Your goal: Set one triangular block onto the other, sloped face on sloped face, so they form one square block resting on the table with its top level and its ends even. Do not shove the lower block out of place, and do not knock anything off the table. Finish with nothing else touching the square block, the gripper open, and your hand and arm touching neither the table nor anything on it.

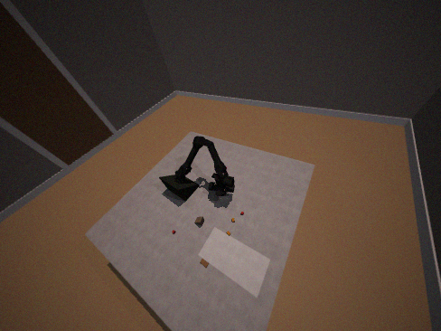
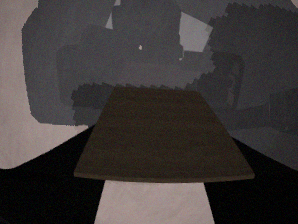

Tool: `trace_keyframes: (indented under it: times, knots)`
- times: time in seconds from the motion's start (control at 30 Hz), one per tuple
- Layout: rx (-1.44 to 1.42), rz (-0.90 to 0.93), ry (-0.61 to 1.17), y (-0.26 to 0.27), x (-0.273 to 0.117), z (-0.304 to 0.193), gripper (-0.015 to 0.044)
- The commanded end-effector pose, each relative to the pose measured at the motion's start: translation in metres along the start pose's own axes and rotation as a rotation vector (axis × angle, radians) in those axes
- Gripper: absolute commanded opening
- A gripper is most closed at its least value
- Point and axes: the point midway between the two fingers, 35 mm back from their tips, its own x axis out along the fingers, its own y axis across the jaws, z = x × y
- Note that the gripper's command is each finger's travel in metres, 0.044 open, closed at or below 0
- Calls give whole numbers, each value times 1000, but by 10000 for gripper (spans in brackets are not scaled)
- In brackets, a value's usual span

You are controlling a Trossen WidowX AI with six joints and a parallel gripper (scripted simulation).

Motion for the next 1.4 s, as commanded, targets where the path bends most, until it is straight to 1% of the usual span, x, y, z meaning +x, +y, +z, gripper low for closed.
trace_keyframes:
  times: [0.0,0.17,0.73,0.97,1.03,1.1,1.13,1.37]
  knots:
    - [6,-4,-4,-1,1,1,0]
    - [6,-4,-4,-1,1,1,0]
    - [0,0,0,0,0,0,440]
    - [0,0,0,0,-2,0,440]
    - [0,-1,-2,1,-19,1,440]
    - [0,-1,-3,1,-48,1,440]
    - [0,-1,-3,1,-57,1,440]
    - [8,5,-12,1,-57,4,440]
